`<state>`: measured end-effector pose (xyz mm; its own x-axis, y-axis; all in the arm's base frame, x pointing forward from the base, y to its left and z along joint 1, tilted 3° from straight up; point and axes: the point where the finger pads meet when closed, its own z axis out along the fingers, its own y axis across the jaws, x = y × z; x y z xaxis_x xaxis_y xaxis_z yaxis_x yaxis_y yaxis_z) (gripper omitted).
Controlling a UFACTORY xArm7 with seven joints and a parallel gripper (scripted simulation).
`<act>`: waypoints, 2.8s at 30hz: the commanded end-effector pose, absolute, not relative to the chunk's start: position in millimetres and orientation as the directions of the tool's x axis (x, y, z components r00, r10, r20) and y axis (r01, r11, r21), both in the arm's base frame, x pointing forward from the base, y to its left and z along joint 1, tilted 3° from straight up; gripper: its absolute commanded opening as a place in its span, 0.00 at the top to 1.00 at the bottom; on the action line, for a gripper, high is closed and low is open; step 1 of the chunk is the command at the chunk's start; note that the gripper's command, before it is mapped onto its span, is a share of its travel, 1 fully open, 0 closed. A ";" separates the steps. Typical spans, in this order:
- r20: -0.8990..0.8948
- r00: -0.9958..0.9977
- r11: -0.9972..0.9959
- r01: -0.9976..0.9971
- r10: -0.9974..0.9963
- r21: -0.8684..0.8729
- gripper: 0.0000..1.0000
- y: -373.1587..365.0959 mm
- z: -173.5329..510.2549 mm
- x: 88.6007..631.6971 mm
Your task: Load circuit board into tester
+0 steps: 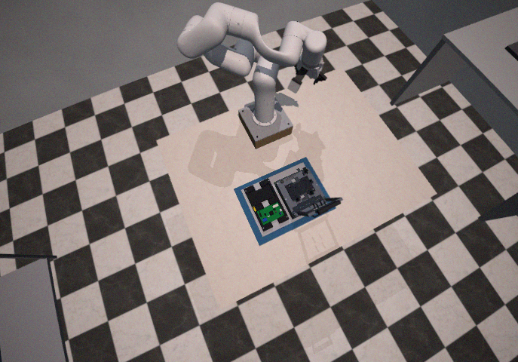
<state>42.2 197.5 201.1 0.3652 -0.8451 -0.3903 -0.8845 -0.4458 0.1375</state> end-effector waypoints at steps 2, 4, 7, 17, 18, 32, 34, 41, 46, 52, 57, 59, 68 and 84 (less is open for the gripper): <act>-0.392 0.366 -0.446 -0.885 -0.844 0.135 0.00 198.0 202.3 42.6; -0.392 0.366 -0.446 -0.885 -0.844 0.135 0.00 198.0 202.3 42.6; -0.392 0.366 -0.446 -0.885 -0.844 0.135 0.00 198.0 202.3 42.6; -0.392 0.366 -0.446 -0.885 -0.844 0.135 0.00 198.0 202.3 42.6; -0.392 0.366 -0.446 -0.885 -0.844 0.135 0.00 198.0 202.3 42.6; -0.382 0.209 -0.291 -0.941 -0.900 0.170 0.00 195.6 234.3 59.2; -0.382 0.209 -0.291 -0.941 -0.900 0.170 0.00 195.6 234.3 59.2; -0.377 0.143 -0.226 -0.957 -0.915 0.185 0.00 193.4 245.9 67.0; -0.377 0.143 -0.226 -0.957 -0.915 0.185 0.00 193.4 245.9 67.0; -0.371 0.061 -0.145 -0.969 -0.927 0.202 0.00 190.1 259.0 77.1; -0.371 0.061 -0.145 -0.969 -0.927 0.202 0.00 190.1 259.0 77.1; -0.371 0.061 -0.145 -0.969 -0.927 0.202 0.00 190.1 259.0 77.1; -0.362 -0.038 -0.048 -0.973 -0.931 0.224 0.00 185.1 273.1 89.8; -0.350 -0.153 0.065 -0.966 -0.924 0.250 0.00 178.3 287.5 105.5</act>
